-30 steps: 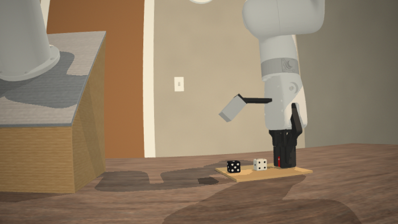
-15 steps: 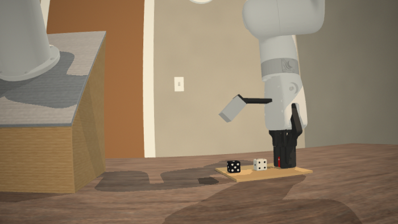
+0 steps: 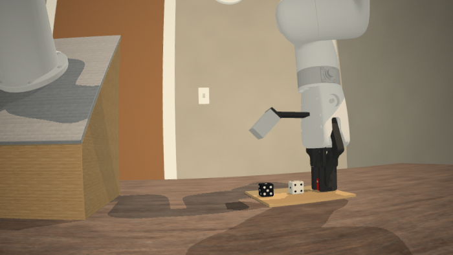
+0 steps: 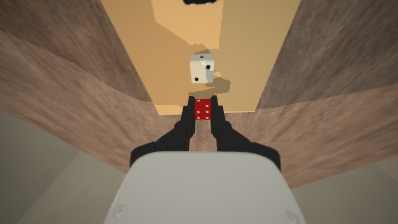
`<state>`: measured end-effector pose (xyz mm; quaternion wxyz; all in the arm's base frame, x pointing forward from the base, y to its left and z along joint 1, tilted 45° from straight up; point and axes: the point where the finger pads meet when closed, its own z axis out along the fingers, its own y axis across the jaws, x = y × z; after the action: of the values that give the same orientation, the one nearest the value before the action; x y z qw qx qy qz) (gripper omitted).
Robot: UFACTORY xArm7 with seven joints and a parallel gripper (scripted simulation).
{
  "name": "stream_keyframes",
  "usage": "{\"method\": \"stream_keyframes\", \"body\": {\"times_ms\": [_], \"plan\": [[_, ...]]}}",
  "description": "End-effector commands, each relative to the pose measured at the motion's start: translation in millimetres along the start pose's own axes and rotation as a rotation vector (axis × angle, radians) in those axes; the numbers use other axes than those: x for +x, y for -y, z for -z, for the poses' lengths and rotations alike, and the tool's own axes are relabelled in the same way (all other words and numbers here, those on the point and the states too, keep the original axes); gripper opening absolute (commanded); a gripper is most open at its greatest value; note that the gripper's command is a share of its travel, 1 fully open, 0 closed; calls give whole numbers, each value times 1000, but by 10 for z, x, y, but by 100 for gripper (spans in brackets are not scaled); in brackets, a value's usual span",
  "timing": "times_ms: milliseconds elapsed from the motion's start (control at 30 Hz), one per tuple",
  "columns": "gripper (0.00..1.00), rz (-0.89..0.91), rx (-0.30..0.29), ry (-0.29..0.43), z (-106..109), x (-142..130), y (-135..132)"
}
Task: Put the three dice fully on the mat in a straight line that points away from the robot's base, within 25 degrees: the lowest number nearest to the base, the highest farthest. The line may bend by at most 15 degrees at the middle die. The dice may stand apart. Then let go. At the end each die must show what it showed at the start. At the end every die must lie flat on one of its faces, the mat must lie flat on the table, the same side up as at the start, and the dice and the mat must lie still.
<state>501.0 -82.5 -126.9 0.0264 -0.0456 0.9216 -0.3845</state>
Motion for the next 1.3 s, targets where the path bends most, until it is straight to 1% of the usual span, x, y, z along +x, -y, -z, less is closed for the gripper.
{"method": "stream_keyframes", "body": {"times_ms": [0,333,367,433,467,533,567,633,667,733,767,1267], "plan": [[15,0,-2,4,22,-16,-11],[15,0,-2,4,22,-16,-11],[19,0,-2,4,22,-16,-11],[19,0,-2,4,22,-16,-11],[23,0,-2,4,22,-16,-11],[23,0,-2,4,22,-16,-11],[28,0,-2,4,22,-16,-11],[28,0,-2,4,22,-16,-11],[32,0,-2,4,22,-16,-11],[32,0,-2,4,22,-16,-11],[36,0,-2,4,22,-16,-11],[36,0,-2,4,51,-16,-11]]}}
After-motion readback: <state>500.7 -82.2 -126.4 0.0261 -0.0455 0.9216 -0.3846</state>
